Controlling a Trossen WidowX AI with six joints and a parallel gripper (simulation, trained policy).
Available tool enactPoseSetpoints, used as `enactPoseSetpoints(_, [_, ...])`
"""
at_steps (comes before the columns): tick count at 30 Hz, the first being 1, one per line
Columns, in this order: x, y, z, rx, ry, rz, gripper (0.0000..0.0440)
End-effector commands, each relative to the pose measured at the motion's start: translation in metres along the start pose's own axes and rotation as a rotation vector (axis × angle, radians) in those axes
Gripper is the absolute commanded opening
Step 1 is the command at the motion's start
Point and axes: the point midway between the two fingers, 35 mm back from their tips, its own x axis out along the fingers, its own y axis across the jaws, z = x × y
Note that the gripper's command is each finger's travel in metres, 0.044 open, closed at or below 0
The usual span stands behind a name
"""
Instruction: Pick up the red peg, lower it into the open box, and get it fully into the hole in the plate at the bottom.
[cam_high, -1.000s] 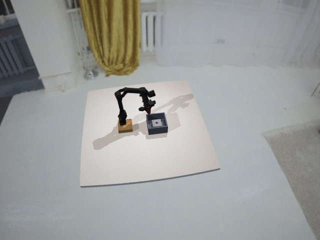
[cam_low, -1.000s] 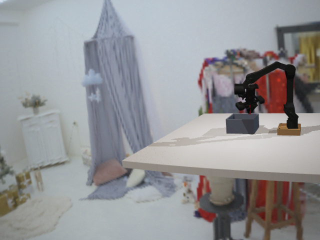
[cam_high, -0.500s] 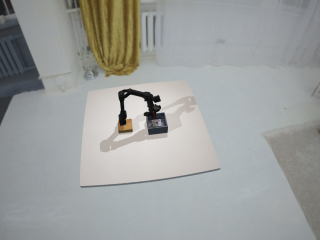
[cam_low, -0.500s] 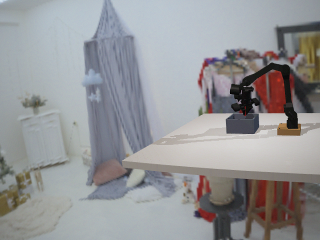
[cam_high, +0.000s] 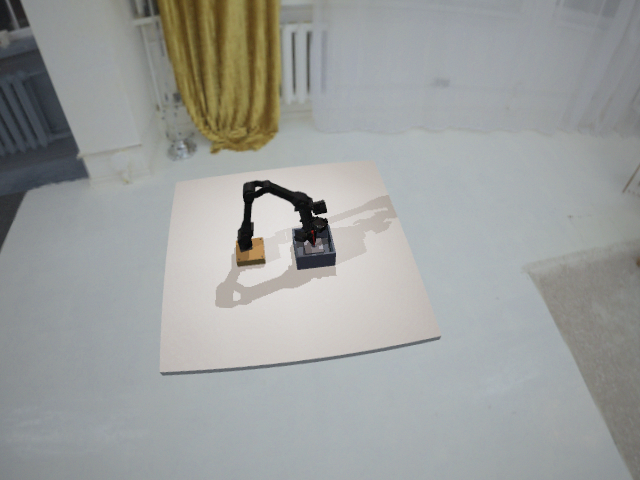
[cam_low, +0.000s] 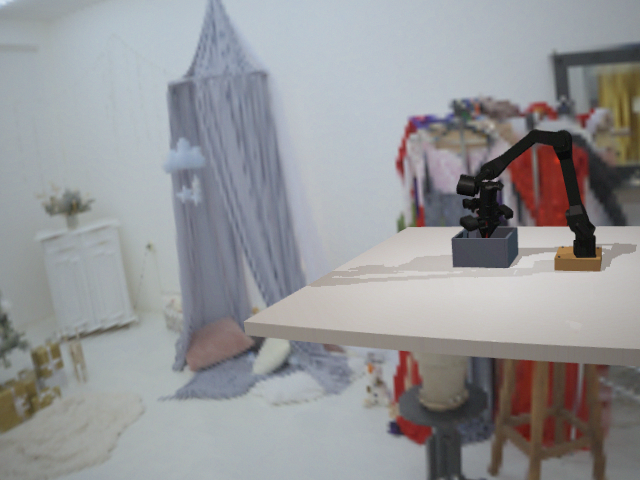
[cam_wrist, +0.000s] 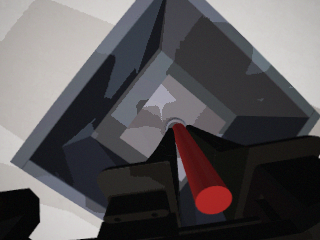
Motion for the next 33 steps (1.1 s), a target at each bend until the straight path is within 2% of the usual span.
enactPoseSetpoints(1, [0.013, 0.001, -0.004, -0.044, 0.04, 0.014, 0.0083])
enactPoseSetpoints(4, [0.019, 0.001, -0.004, -0.058, 0.059, 0.019, 0.0154])
enactPoseSetpoints(7, [0.02, 0.002, 0.002, -0.075, 0.061, 0.028, 0.0175])
enactPoseSetpoints(17, [0.011, 0.021, 0.036, -0.09, 0.066, 0.096, 0.0438])
enactPoseSetpoints(33, [-0.027, 0.072, 0.079, -0.127, 0.071, 0.254, 0.044])
